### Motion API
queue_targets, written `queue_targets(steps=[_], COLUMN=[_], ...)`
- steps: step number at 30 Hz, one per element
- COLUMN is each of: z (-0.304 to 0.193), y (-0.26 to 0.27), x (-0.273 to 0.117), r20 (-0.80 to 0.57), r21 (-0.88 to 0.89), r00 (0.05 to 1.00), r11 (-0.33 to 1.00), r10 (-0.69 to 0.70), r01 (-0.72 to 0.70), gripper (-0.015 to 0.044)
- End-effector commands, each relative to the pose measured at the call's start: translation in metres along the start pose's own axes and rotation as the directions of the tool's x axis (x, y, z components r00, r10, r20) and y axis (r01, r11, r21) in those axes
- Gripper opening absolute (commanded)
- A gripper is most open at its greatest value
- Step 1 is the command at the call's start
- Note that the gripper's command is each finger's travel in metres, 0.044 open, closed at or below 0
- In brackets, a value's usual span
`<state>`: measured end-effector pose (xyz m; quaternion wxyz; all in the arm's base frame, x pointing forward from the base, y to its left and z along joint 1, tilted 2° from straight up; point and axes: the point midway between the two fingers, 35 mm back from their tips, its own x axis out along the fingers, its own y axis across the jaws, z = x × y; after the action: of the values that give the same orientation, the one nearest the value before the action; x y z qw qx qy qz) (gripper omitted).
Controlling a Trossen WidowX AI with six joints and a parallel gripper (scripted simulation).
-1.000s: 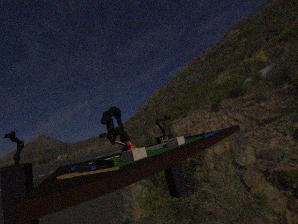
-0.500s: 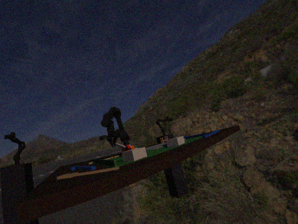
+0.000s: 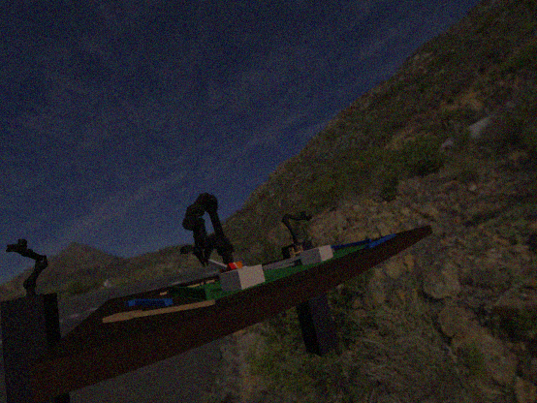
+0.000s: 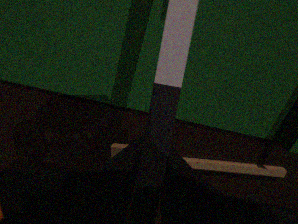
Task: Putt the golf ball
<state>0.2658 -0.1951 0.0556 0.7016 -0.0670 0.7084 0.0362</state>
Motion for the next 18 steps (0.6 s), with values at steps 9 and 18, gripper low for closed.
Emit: queue_targets(steps=[9,18], z=[0.000,0.000], y=[-0.030,-0.031], x=[0.001,0.002], r20=[0.005,0.005], r21=[0.000,0.000], r00=[1.000,1.000], r11=[1.000,1.000], r10=[-0.008,-0.008], r01=[0.008,0.008], gripper=[0.0000,0.0000])
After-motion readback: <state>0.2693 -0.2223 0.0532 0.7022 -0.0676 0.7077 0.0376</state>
